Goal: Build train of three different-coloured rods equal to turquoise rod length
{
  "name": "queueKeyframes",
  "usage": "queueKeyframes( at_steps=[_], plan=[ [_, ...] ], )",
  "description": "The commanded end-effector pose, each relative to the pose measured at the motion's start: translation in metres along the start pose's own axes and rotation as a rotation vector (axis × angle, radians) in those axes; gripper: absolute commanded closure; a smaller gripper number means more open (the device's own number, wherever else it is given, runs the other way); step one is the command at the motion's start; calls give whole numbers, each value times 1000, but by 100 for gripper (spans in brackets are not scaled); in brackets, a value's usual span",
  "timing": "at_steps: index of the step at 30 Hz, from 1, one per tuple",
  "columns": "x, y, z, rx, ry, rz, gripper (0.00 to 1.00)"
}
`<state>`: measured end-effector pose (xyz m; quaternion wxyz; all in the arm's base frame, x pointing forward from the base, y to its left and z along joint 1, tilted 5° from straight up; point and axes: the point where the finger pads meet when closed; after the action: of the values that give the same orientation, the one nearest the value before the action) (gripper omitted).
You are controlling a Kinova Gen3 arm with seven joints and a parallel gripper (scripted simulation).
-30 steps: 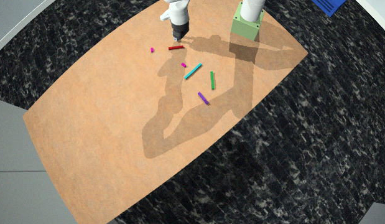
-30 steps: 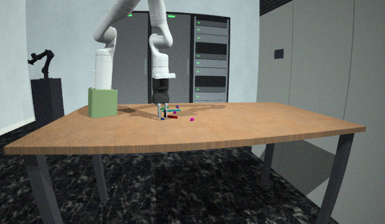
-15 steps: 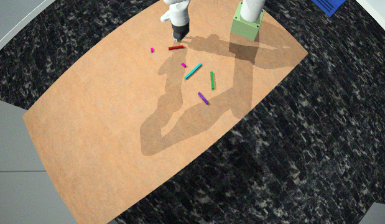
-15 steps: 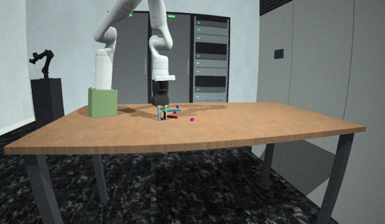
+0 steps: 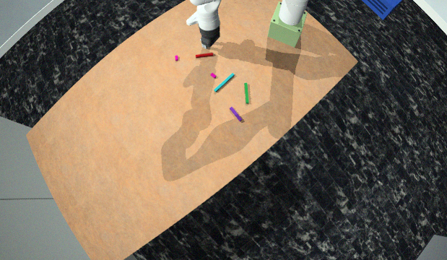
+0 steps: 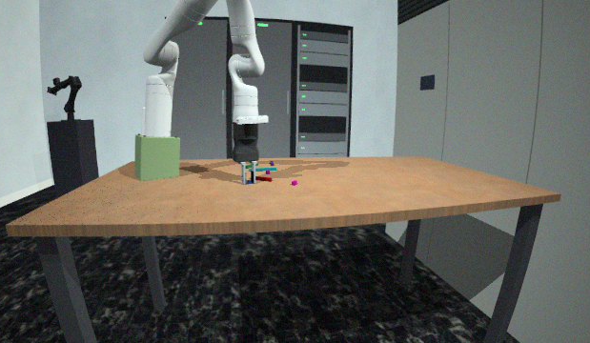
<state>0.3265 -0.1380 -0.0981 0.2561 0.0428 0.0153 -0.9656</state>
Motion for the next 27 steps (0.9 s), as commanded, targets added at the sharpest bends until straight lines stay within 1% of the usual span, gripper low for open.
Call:
queueKeyframes(
  at_steps=[1, 19, 20, 27],
  plan=[
    [1, 4, 0, 8, -2, -6, 46],
    [1, 4, 0, 8, -2, -6, 46],
    [1, 4, 0, 8, -2, -6, 76],
    [1, 4, 0, 8, -2, -6, 76]
  ],
)
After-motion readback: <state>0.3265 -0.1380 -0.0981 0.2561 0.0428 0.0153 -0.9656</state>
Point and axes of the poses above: the point where the finger pads meet when closed, its own z axis back along the fingers, its own x axis across the jaws, y = z × x, and after that the axes turned 11 degrees about z, right-handed
